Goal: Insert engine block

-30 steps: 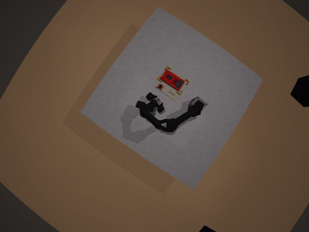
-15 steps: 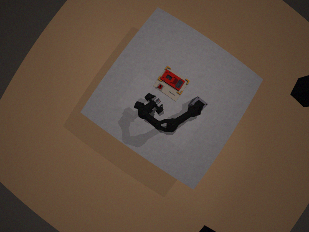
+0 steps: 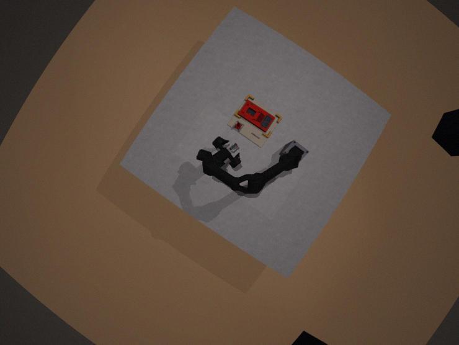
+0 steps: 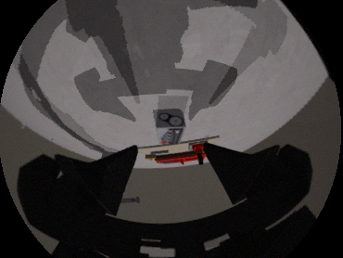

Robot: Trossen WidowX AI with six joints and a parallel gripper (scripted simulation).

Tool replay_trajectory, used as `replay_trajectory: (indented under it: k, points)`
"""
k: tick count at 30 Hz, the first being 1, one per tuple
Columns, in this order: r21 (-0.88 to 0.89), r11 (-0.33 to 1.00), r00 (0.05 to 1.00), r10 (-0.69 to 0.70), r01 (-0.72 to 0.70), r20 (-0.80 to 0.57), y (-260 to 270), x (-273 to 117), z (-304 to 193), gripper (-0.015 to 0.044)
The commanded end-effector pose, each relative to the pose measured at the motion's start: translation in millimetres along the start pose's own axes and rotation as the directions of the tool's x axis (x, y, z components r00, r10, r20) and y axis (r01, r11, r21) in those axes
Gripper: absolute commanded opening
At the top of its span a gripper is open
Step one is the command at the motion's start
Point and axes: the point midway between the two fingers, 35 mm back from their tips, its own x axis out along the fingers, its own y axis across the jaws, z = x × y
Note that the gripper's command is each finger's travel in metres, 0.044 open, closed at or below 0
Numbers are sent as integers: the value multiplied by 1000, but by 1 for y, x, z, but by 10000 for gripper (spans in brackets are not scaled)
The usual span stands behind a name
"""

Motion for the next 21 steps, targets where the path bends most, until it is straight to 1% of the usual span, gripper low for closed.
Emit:
replay_trajectory:
  k: [1, 12, 21]
  points:
    - [0, 1000, 1000, 0, 0, 0, 0, 1, 0, 440]
    - [6, 1000, 1000, 1, -1, 1, 0, 1, 0, 440]
    - [281, 959, 998, 15, -32, 62, -1, 3, -3, 440]
